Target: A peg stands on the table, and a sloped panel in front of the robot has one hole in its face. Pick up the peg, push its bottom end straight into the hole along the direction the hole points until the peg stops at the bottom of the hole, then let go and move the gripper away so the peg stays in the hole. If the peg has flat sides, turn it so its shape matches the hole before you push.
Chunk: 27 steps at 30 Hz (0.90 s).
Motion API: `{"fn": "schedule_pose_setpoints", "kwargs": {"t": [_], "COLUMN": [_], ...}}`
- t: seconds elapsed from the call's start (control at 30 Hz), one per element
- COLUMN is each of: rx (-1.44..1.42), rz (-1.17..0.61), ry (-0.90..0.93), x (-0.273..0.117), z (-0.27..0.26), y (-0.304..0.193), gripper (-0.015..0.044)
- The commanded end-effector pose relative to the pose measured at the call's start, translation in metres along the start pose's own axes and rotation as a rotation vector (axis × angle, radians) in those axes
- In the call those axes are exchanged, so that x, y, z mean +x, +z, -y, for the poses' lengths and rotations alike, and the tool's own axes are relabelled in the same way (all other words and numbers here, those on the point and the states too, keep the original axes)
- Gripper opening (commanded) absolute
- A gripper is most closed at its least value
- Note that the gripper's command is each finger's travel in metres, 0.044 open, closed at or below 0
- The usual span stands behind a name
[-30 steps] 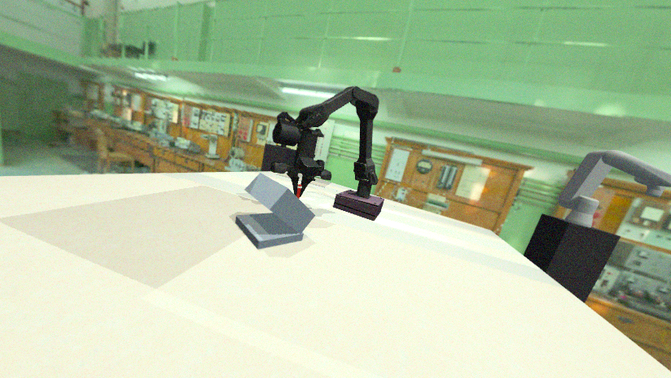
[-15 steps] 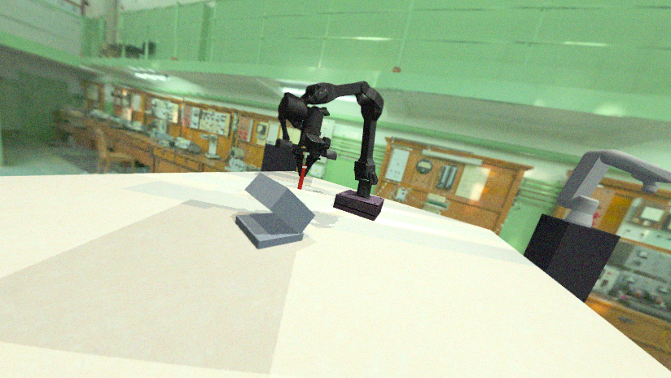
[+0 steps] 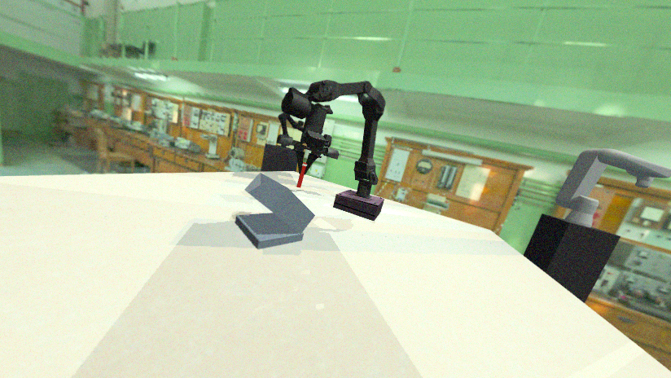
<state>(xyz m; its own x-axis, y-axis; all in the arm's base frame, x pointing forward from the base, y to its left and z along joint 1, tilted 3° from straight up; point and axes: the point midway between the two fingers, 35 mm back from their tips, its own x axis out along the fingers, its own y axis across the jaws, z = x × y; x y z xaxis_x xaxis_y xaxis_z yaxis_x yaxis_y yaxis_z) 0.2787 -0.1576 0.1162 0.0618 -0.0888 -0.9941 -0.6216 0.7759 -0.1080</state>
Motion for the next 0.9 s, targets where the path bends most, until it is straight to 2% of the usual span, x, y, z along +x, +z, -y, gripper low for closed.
{"fn": "schedule_pose_setpoints", "kwargs": {"t": [0.0, 0.87], "rx": [0.028, 0.221], "rz": [-0.001, 0.035], "ry": [-0.018, -0.121], "x": [-0.001, -0.010], "z": [-0.001, -0.002], "y": [0.002, 0.022], "gripper": [0.0000, 0.0000]}}
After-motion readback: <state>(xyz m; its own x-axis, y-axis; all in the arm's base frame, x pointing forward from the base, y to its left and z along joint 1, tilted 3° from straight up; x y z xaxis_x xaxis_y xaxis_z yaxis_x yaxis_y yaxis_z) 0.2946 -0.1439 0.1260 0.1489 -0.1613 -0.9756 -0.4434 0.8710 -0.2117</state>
